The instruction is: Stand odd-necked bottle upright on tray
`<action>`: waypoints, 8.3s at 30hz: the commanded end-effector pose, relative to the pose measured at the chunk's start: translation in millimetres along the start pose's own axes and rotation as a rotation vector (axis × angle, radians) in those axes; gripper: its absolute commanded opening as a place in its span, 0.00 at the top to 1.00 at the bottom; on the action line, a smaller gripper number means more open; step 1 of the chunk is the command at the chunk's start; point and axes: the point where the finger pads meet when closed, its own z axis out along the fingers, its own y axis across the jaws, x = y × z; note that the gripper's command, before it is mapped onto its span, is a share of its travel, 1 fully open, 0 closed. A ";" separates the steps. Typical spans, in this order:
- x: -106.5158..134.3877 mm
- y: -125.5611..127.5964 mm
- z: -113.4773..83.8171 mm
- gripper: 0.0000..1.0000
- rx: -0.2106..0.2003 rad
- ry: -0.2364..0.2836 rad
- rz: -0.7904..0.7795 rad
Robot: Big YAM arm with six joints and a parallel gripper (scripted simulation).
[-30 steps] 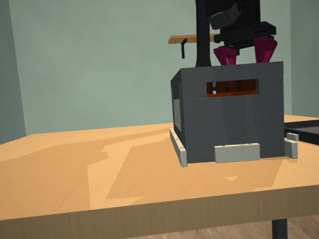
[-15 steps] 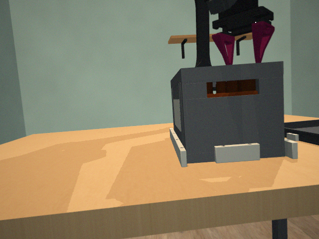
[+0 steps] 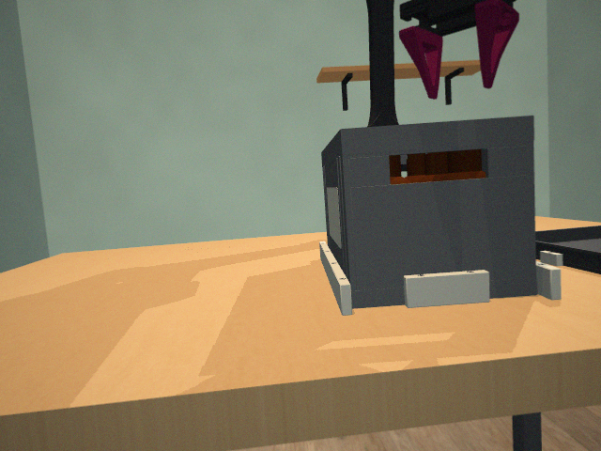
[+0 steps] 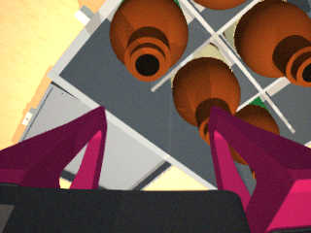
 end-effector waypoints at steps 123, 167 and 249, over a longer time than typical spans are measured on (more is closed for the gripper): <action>56.3 -175.3 -10.4 0.39 -0.016 -0.019 -0.017; 50.6 -180.0 17.2 0.39 -0.015 -0.015 -0.004; 50.6 -182.4 35.2 0.39 -0.014 -0.014 0.000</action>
